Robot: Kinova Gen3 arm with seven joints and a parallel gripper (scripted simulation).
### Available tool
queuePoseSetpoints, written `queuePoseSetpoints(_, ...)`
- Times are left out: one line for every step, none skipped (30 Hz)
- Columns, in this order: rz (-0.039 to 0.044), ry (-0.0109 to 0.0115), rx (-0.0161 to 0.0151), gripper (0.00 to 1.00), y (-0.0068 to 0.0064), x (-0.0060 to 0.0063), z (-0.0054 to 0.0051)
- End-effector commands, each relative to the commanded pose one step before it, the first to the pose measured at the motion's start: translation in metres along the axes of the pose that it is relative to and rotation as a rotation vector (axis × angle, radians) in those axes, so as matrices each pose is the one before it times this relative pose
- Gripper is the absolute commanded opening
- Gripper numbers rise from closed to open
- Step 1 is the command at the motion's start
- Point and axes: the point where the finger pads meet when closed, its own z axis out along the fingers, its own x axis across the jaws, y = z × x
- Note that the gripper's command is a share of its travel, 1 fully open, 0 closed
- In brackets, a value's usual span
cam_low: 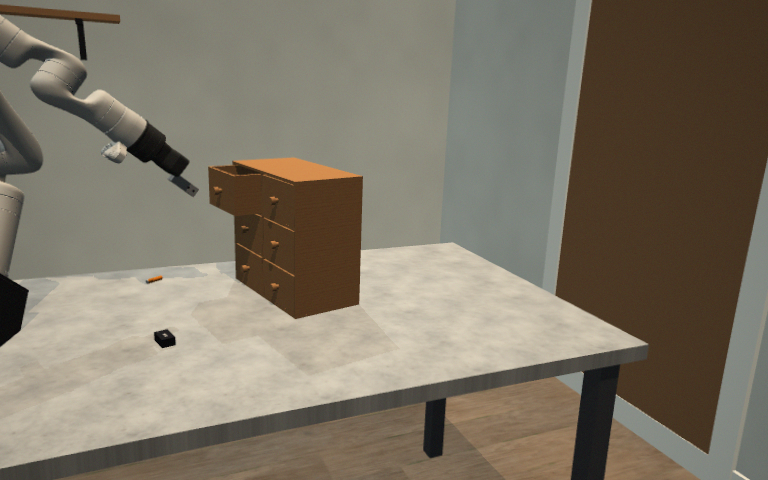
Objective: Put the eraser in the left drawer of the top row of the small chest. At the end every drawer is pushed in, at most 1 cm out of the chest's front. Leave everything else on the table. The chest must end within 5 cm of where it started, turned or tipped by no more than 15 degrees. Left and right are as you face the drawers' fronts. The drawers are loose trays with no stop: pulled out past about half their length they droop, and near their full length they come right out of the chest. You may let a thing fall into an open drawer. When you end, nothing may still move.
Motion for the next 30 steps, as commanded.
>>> queuePoseSetpoints(0.00407,-0.00539,-0.00209,0.0,-0.00036,-0.00185,0.00024)
queuePoseSetpoints(-0.00003,-0.00003,-0.00003,0.0,0.00004,-0.00002,0.00003)
queuePoseSetpoints(-0.00004,-0.00004,-0.00004,0.0,0.00006,-0.00003,0.00004)
queuePoseSetpoints(0.0,0.0,0.0,0.0,0.0,0.0,0.0)
queuePoseSetpoints(0.0,0.0,0.0,0.0,0.0,0.0,0.0)
queuePoseSetpoints(-0.00005,-0.00006,-0.00005,0.0,0.00009,-0.00004,0.00006)
queuePoseSetpoints(-0.00007,-0.00008,-0.00007,0.0,0.00011,-0.00006,0.00008)
queuePoseSetpoints(-0.00008,-0.0001,-0.00008,0.0,0.00014,-0.00007,0.0001)
queuePoseSetpoints(-0.0001,-0.00012,-0.0001,0.0,0.00017,-0.00009,0.00012)
queuePoseSetpoints(-0.00012,-0.00015,-0.00012,0.0,0.00021,-0.0001,0.00014)
queuePoseSetpoints(-0.00014,-0.00017,-0.00014,0.0,0.00025,-0.00012,0.00017)
queuePoseSetpoints(-0.00017,-0.0002,-0.00017,0.0,0.00028,-0.00014,0.00019)
queuePoseSetpoints(-0.00019,-0.00022,-0.00019,0.0,0.00032,-0.00016,0.00022)
queuePoseSetpoints(-0.00021,-0.00025,-0.00022,0.0,0.00037,-0.00018,0.00025)
queuePoseSetpoints(-0.00024,-0.00028,-0.00024,0.0,0.00041,-0.0002,0.00028)
queuePoseSetpoints(-0.00026,-0.00031,-0.00027,0.0,0.00045,-0.00022,0.00031)
queuePoseSetpoints(-0.00001,0.0,-0.00001,0.0,0.00029,0.0,0.00035)
queuePoseSetpoints(0.0,0.0,-0.00001,0.0,0.00031,0.0,0.00038)
queuePoseSetpoints(0.0,0.0,-0.00001,0.0,0.00034,0.0,0.00041)
queuePoseSetpoints(0.0,0.00001,-0.00001,0.0,0.00037,0.00001,0.00044)
queuePoseSetpoints(0.0,0.0,0.0,0.0,0.0,0.0,0.0)
queuePoseSetpoints(0.0,0.0,0.0,0.0,0.0,0.0,0.0)
queuePoseSetpoints(-0.00001,0.0,-0.00001,0.0,0.0004,0.0,0.00048)
queuePoseSetpoints(-0.00001,0.0,-0.00001,0.0,0.00043,-0.00001,0.00052)
queuePoseSetpoints(-0.00001,0.0,-0.00001,0.0,0.00046,0.0,0.00055)
queuePoseSetpoints(0.0,0.0,-0.00001,0.0,0.00049,0.0,0.00058)
queuePoseSetpoints(0.0,0.0,-0.00001,0.0,0.00051,0.0,0.00062)
queuePoseSetpoints(0.0,0.00001,-0.00001,0.0,0.00054,0.00001,0.00065)
queuePoseSetpoints(0.0,0.0,-0.00001,0.0,0.00057,0.0,0.00069)
queuePoseSetpoints(-0.00001,-0.00001,-0.00001,0.0,0.00061,-0.00001,0.00073)
